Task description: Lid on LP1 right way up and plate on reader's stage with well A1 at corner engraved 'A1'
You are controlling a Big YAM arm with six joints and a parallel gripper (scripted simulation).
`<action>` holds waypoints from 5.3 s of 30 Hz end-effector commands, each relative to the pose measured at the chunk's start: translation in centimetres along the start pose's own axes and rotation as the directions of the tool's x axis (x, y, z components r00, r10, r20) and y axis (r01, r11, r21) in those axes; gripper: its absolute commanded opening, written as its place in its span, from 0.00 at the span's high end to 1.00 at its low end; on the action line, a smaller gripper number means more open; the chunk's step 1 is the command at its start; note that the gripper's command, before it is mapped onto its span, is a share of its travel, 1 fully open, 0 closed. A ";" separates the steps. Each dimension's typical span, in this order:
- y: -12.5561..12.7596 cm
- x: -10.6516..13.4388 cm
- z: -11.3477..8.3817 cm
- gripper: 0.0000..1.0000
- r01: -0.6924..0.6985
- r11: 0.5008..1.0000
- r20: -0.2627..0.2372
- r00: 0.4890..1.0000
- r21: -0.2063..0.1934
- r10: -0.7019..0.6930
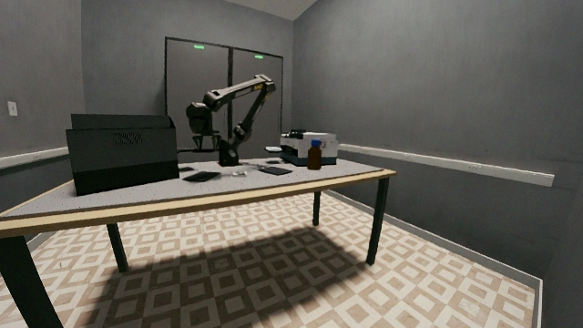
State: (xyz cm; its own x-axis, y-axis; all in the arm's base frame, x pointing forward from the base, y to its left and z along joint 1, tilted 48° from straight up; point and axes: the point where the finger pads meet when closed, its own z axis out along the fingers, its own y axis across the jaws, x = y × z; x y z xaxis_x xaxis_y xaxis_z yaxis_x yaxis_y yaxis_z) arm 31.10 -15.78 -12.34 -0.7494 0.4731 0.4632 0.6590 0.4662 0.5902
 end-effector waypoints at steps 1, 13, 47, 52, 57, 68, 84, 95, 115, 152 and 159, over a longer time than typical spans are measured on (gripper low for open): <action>-0.8 -1.7 -0.6 0.15 0.016 1.000 0.010 1.000 0.006 -0.016; -3.7 -3.4 -0.6 0.15 0.037 0.999 0.055 0.998 0.008 -0.037; -2.9 -1.2 1.5 0.15 -0.001 1.000 0.020 1.000 0.007 0.001; -2.9 -1.1 2.3 0.15 0.001 1.000 0.003 1.000 0.010 -0.001; -2.7 -0.7 3.0 0.15 0.006 1.000 -0.007 1.000 0.014 -0.005; -3.4 -1.0 2.8 0.15 -0.009 1.000 0.013 1.000 0.001 0.009; -3.1 -0.3 3.8 0.15 -0.009 1.000 0.004 1.000 0.010 0.009; -3.2 -2.5 2.1 0.15 0.034 0.999 0.053 0.998 0.004 -0.035; -3.0 -2.1 4.7 0.15 0.015 1.000 0.017 1.000 0.016 -0.016; -2.8 -2.3 5.5 0.15 0.019 1.000 0.016 1.000 0.018 -0.019; -3.3 -1.5 4.4 0.15 0.027 1.000 0.036 0.999 0.007 -0.027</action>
State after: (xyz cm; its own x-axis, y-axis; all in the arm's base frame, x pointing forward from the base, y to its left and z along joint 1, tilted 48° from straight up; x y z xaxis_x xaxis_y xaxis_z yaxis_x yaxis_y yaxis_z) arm 29.51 -12.83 -18.39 -0.7526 0.4564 0.4747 0.6573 0.4774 0.5831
